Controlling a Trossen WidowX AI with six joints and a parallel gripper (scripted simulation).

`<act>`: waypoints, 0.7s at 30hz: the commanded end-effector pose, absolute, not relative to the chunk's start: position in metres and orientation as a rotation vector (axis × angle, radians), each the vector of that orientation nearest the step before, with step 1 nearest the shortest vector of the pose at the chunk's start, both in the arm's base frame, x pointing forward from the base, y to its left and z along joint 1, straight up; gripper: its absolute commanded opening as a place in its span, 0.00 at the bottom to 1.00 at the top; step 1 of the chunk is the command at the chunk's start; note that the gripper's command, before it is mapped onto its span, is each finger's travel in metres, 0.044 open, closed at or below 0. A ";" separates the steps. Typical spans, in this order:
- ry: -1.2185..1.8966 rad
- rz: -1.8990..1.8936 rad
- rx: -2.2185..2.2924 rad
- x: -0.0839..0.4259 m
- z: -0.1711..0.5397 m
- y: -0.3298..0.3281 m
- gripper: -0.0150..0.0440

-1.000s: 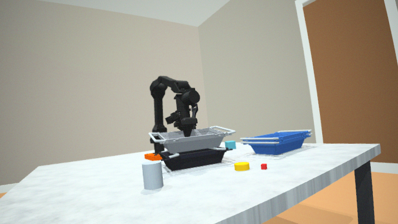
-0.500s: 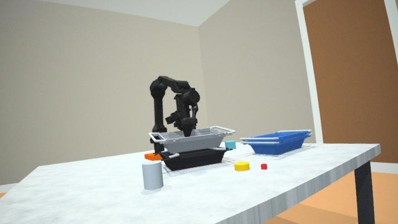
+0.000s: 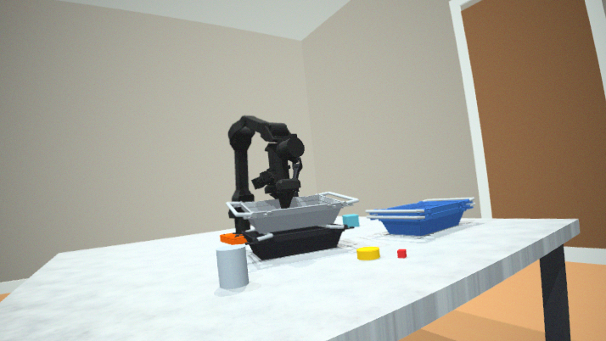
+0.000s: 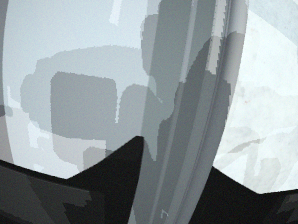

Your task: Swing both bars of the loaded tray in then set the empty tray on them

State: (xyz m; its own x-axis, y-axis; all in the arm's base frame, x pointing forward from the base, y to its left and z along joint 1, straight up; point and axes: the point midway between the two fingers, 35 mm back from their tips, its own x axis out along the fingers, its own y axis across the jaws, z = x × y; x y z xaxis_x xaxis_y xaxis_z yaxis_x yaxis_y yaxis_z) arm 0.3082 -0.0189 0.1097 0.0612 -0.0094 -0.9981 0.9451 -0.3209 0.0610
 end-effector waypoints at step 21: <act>1.014 -1.422 1.467 0.301 0.095 -0.017 0.25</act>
State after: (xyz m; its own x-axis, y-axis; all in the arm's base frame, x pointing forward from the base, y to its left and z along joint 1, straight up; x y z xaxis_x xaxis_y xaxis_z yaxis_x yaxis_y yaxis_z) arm 0.3083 -0.0186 0.1049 0.0674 -0.0108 -0.9977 0.9447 -0.3209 0.0672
